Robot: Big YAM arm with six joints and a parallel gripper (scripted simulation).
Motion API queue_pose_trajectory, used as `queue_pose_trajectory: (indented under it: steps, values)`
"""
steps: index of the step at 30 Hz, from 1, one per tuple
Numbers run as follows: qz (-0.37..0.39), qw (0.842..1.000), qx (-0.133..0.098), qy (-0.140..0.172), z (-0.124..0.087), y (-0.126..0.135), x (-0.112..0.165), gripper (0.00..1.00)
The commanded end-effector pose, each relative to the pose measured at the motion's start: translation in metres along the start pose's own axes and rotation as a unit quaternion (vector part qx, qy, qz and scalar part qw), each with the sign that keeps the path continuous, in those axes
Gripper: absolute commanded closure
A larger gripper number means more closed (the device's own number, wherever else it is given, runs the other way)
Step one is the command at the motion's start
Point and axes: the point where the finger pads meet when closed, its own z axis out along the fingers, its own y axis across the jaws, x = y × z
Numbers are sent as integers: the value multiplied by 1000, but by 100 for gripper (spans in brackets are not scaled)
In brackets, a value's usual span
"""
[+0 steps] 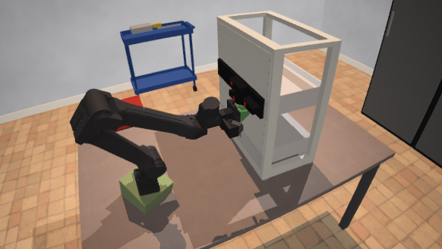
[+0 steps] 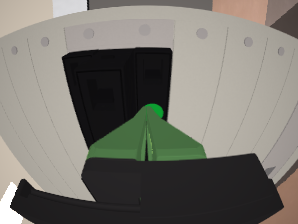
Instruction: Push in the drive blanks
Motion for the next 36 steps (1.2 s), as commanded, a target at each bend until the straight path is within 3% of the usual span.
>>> queue_pose_trajectory:
  steps: [1, 3, 4, 14, 24, 26, 30, 36]
  values:
    - [5, 1000, 0, 1, 20, 9, 2, 100]
    - [0, 1000, 25, 13, -1, -17, 12, 100]
    - [1, 1000, 13, 9, -7, -7, 8, 100]
    - [-7, 1000, 14, 10, -69, -10, 8, 100]
    - [-7, 1000, 14, 10, -98, -11, 8, 100]
    - [1, 1000, -7, 2, -91, 15, 2, 100]
    - [-5, 1000, 14, 4, -94, -6, 5, 100]
    - [-5, 1000, 14, 5, -94, -6, 5, 100]
